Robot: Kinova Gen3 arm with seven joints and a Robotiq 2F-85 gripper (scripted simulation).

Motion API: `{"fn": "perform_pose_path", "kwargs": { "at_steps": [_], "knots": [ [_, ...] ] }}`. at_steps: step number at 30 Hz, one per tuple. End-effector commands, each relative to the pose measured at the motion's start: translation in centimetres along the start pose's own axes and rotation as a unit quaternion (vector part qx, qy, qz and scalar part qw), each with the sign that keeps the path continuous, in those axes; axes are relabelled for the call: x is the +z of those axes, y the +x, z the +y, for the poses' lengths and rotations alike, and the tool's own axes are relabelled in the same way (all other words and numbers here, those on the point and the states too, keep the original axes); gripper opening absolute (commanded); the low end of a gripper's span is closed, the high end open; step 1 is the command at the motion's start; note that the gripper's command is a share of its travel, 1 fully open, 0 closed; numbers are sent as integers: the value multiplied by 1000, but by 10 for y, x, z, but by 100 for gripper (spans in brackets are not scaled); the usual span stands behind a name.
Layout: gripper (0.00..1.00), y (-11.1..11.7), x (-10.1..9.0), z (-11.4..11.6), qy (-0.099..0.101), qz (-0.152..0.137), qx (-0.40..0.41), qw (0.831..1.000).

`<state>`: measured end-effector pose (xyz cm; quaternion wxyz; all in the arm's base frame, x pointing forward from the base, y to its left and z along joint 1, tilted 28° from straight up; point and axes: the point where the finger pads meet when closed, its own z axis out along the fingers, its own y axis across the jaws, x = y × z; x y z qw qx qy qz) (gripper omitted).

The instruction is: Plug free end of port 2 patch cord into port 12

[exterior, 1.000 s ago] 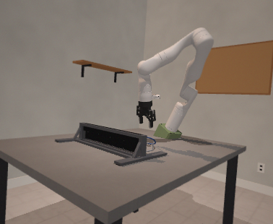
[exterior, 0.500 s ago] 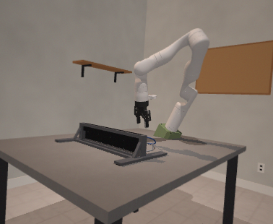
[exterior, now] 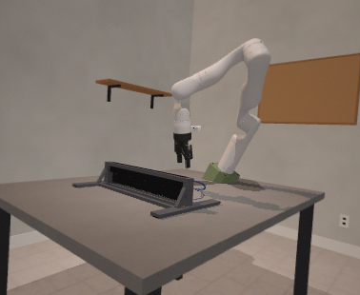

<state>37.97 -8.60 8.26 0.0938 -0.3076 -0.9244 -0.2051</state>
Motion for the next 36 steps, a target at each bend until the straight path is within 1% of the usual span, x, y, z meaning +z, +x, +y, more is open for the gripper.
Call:
{"fn": "perform_pose_path", "kwargs": {
  "at_steps": [1, 7, 8, 16, 17, 25, 26, 34, 35, 36],
  "knots": [
    [100, -4, 1, -12, -2, -1, 19, 1000],
    [100, -4, 1, -12, -2, -1, 19, 1000],
    [100, -12, 3, -25, -10, -6, 54, 998],
    [100, -12, 3, -25, -10, -6, 54, 998],
    [100, -19, 5, -37, -19, -10, 88, 996],
    [100, -19, 5, -37, -19, -10, 88, 996],
    [100, -25, 6, -50, -27, -14, 120, 992],
    [100, -25, 6, -50, -27, -14, 120, 992],
    [100, -31, 8, -62, -34, -18, 151, 988],
    [100, -31, 8, -62, -34, -18, 151, 988]
  ]
}}
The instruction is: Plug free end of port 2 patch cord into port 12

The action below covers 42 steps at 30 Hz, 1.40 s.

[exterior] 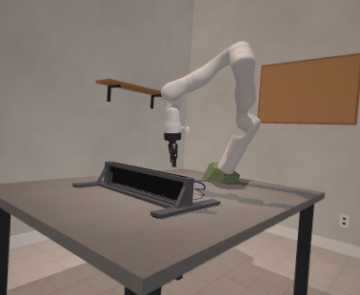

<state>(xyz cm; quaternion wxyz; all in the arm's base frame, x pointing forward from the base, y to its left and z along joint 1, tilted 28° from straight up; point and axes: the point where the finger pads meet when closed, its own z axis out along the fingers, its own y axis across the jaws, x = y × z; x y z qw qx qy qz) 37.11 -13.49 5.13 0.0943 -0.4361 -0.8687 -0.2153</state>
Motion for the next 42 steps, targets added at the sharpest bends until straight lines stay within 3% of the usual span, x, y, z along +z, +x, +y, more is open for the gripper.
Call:
{"fn": "perform_pose_path", "kwargs": {
  "at_steps": [1, 16, 17, 24, 25, 32, 33, 40, 42],
  "knots": [
    [100, -5, 1, -10, -1, -1, 17, 1000],
    [100, -13, 2, -21, -8, -4, 46, 999],
    [100, -20, 3, -31, -15, -8, 75, 997],
    [100, -20, 3, -31, -15, -8, 75, 997],
    [100, -27, 5, -40, -22, -11, 101, 995],
    [100, -27, 5, -40, -22, -11, 101, 995],
    [100, -33, 6, -50, -28, -13, 126, 992],
    [100, -33, 6, -50, -28, -13, 126, 992],
    [100, -38, 7, -59, -33, -16, 149, 988]
  ]
}}
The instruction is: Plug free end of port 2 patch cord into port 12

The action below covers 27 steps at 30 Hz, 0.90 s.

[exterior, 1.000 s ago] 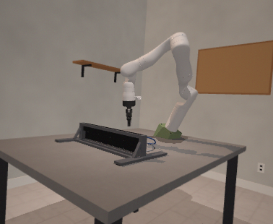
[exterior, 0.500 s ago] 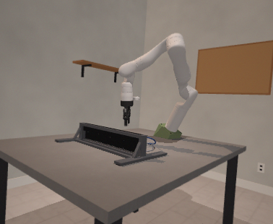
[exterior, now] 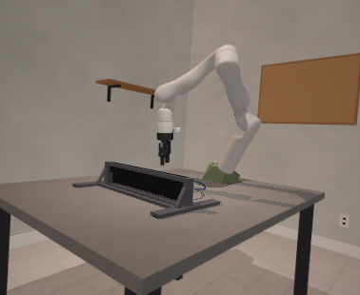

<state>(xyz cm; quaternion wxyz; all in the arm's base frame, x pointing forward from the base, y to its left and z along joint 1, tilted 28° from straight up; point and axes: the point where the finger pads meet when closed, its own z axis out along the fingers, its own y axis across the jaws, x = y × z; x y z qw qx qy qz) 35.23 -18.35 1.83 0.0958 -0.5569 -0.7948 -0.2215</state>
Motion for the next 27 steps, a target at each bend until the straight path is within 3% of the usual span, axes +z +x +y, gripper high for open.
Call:
{"fn": "perform_pose_path", "kwargs": {
  "at_steps": [1, 27],
  "knots": [
    [100, -5, 0, -7, -1, -1, 13, 1000],
    [100, -23, 3, -27, -15, -7, 72, 997]
  ]
}}
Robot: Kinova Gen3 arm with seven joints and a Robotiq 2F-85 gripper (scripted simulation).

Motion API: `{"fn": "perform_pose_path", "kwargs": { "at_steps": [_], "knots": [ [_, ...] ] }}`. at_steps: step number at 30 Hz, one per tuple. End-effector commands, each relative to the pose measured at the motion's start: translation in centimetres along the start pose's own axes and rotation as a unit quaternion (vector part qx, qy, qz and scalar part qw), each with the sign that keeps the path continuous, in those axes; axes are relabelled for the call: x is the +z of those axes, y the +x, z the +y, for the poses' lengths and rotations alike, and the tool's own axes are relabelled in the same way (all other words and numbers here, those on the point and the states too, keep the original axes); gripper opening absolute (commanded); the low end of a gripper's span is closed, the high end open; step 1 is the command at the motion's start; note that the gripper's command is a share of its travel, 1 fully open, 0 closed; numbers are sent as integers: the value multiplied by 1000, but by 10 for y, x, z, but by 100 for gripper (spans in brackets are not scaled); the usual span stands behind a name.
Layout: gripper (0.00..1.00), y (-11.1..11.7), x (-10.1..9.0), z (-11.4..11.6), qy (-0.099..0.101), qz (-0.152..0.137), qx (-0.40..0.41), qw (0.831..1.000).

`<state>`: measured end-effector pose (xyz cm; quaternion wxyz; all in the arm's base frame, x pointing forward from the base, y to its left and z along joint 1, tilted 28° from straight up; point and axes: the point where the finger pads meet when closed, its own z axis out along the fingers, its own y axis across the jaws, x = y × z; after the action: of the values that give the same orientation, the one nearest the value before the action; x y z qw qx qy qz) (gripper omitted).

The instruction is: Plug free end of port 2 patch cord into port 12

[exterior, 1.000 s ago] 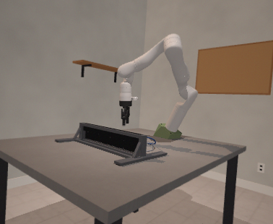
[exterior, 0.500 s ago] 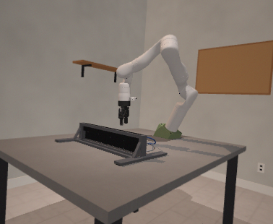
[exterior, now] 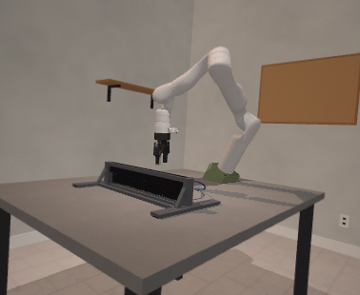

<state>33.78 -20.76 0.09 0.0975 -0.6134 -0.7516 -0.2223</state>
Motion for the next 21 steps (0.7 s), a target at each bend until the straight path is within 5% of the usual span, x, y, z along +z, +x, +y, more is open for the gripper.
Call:
{"fn": "perform_pose_path", "kwargs": {
  "at_steps": [1, 21],
  "knots": [
    [100, -2, 0, -2, 0, 0, 3, 1000],
    [100, -16, 2, -16, -10, -4, 47, 999]
  ]
}}
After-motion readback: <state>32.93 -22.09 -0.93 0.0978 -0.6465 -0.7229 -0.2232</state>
